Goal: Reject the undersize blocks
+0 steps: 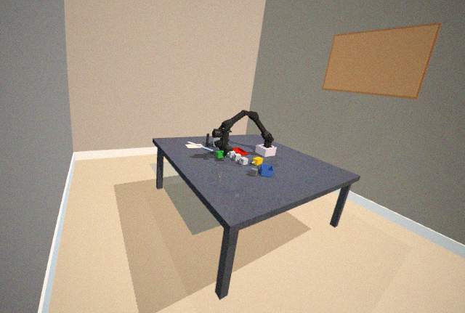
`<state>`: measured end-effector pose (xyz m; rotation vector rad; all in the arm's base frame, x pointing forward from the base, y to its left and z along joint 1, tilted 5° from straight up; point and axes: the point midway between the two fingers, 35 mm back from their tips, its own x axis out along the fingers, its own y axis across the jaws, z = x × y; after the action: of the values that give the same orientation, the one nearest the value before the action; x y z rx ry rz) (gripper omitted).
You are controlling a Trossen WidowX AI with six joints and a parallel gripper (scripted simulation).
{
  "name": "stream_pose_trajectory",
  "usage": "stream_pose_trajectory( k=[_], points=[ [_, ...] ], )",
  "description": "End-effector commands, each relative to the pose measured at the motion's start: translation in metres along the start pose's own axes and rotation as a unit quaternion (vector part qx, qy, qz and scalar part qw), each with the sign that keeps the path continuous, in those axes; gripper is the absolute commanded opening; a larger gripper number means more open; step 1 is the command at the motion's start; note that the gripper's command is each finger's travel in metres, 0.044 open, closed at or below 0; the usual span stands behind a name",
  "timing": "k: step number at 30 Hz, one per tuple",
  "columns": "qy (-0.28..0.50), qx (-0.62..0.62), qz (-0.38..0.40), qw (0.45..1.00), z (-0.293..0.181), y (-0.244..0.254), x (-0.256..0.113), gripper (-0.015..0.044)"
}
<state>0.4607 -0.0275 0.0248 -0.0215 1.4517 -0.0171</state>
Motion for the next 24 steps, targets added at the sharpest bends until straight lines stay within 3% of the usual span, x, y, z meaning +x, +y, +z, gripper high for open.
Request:
stream_pose_trajectory(
  k=[1, 24],
  points=[
    [-0.004, 0.001, 0.002, 1.0, -0.0012, 0.0008, -0.0039, 0.0],
    [-0.004, 0.001, 0.002, 1.0, -0.0072, 0.0002, -0.0042, 0.0]
  ],
)
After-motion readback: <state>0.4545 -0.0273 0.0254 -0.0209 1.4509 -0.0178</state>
